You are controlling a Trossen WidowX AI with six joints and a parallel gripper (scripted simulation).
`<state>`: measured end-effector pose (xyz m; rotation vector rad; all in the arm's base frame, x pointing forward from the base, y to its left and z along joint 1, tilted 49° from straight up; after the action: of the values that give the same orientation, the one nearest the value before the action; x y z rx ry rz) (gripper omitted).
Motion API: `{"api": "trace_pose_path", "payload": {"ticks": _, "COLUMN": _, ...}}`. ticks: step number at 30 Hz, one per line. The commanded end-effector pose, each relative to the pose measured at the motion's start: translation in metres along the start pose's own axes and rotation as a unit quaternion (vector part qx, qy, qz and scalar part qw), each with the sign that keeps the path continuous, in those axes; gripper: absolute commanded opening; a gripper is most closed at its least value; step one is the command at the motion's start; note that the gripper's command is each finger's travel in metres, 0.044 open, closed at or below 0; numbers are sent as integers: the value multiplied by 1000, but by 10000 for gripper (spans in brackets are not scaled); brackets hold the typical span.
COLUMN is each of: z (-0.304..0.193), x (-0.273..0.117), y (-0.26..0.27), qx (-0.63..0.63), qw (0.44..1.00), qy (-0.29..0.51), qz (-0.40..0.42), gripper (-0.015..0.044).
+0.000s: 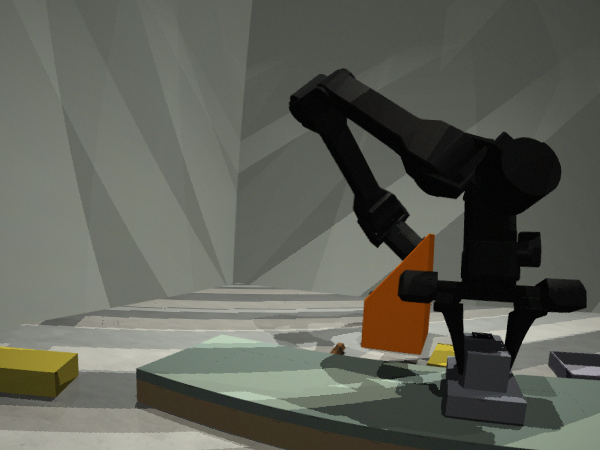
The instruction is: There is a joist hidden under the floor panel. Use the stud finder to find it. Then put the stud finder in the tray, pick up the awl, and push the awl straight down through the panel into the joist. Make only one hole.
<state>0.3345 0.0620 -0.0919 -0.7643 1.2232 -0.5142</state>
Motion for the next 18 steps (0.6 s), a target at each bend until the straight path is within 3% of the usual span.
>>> {"api": "trace_pose_path", "payload": {"ticks": 1, "z": 0, "x": 0, "y": 15, "qx": 1, "qw": 1000, "qy": 0, "qz": 2, "gripper": 0}}
{"api": "trace_pose_path", "payload": {"ticks": 18, "z": 2, "x": -1, "y": 67, "qx": 2, "qw": 1000, "qy": 0, "qz": 3, "gripper": 0}}
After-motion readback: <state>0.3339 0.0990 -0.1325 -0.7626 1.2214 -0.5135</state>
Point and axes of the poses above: the point midway between the two fingers, 35 mm back from their tips, its own x axis out along the fingers, its own y axis across the jaws, z = x × y, the point moved 6 cm from there along -x, back along the fingers, and after that the axes turned 2 degrees about -x, right-handed, at the moved point
